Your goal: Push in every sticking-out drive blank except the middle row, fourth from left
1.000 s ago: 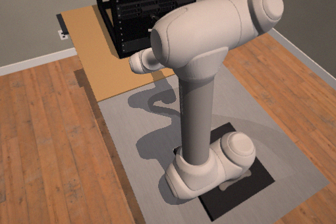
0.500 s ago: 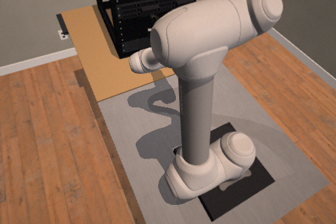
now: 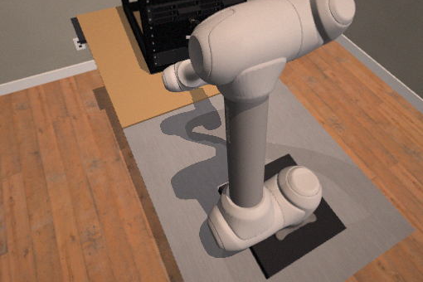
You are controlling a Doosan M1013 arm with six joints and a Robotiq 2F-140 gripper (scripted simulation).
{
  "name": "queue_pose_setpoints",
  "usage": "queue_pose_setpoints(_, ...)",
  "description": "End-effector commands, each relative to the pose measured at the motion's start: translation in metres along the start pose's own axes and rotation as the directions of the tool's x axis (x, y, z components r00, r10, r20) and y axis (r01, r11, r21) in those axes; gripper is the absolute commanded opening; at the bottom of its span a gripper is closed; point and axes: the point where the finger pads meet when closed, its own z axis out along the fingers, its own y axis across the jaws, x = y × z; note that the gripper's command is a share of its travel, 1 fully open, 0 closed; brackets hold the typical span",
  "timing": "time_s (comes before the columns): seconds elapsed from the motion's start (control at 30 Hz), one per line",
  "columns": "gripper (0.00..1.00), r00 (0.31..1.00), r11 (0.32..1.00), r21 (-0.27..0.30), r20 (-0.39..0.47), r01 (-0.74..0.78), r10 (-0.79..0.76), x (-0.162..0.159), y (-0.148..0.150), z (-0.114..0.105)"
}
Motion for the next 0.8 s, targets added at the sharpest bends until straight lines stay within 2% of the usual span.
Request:
queue_pose_setpoints(0.0, 0.10, 1.000, 1.000, -0.001, 0.000, 0.000, 0.000, -0.0001, 0.0009, 0.0001)
queue_pose_setpoints(0.77, 0.10, 1.000, 1.000, -0.001, 0.000, 0.000, 0.000, 0.0000, 0.0010, 0.0055)
